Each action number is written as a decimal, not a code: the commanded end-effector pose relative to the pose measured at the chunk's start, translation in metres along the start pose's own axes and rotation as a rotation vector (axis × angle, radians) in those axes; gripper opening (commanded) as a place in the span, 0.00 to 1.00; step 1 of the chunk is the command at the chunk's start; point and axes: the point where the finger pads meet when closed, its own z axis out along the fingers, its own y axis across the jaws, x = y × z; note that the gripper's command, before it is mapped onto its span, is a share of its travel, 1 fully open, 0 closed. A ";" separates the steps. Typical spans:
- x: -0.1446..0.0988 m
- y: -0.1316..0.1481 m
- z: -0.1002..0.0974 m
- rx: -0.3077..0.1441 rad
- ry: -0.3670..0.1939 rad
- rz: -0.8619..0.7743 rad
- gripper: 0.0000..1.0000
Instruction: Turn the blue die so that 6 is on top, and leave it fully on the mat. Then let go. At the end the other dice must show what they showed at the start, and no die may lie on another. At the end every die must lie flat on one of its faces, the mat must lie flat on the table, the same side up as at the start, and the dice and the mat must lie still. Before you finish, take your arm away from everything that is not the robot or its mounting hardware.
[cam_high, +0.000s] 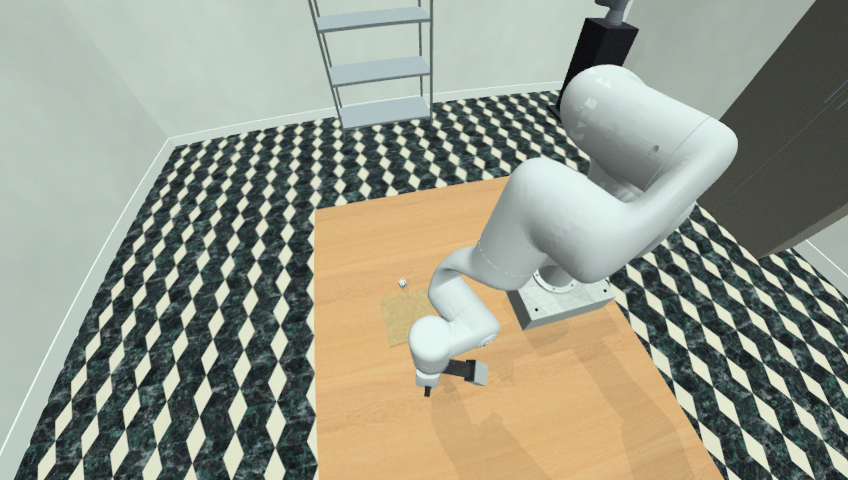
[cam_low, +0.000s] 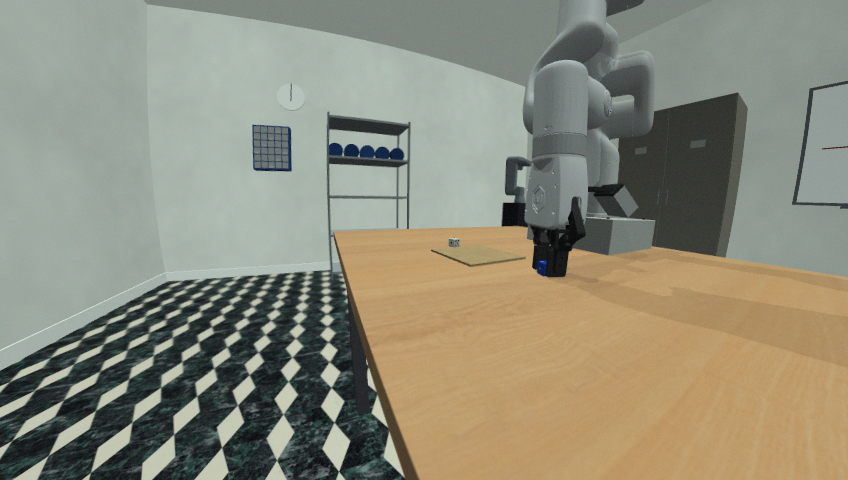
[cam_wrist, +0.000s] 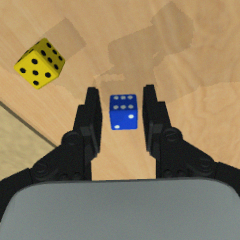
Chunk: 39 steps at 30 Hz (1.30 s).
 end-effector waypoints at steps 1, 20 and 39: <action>-0.001 0.001 0.000 -0.002 -0.003 0.000 0.36; -0.001 0.001 0.000 -0.002 -0.003 0.000 0.36; -0.001 0.001 0.000 -0.002 -0.003 0.000 0.15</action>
